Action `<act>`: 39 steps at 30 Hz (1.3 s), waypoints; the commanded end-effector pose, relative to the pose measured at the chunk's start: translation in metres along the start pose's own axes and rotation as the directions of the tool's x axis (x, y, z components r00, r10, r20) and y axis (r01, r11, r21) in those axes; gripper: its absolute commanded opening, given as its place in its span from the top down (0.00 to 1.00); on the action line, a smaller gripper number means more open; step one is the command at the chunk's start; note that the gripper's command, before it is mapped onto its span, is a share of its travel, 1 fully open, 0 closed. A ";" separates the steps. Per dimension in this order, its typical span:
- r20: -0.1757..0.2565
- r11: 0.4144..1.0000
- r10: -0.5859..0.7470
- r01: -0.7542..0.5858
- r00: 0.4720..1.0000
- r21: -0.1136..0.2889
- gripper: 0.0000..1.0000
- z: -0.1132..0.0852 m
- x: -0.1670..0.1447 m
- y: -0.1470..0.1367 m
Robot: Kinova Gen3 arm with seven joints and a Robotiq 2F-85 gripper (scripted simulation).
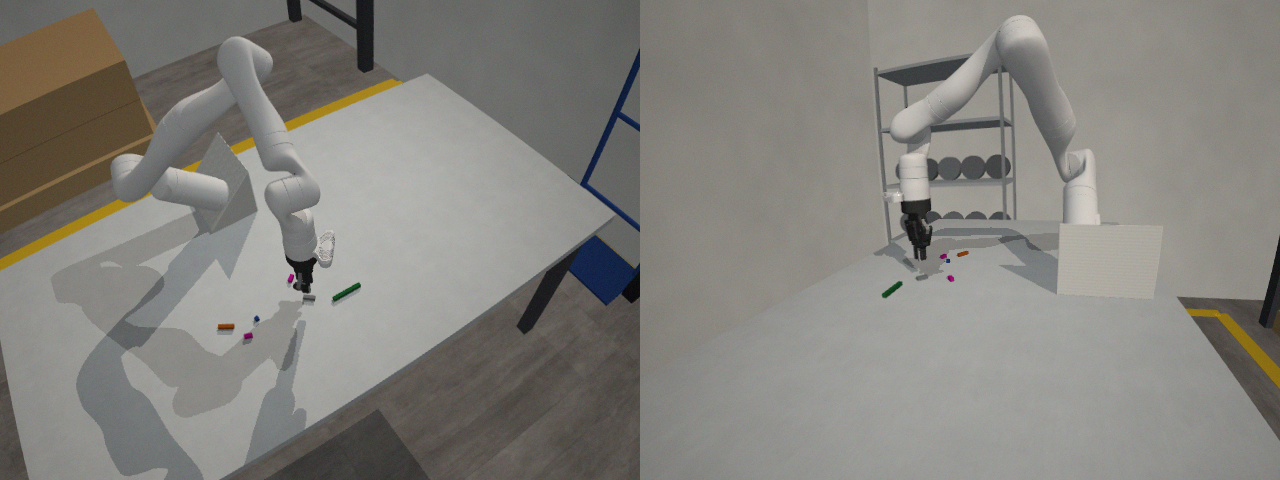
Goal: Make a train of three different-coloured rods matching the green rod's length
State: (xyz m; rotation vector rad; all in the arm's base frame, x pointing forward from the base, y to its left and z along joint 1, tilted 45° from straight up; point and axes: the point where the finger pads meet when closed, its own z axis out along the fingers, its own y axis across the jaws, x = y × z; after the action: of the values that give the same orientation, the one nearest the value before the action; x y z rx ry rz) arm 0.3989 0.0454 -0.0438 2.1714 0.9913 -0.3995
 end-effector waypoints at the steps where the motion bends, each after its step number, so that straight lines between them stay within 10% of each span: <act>1: 0.002 1.000 0.001 -0.001 1.000 0.000 0.76 0.004 -0.001 0.000; 39: 0.002 1.000 0.001 -0.001 1.000 0.000 0.76 0.037 0.000 0.001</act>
State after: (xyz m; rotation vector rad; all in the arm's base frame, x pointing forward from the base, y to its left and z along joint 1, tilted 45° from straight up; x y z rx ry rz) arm 0.3995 0.0185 -0.0696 2.1709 0.9886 -0.4026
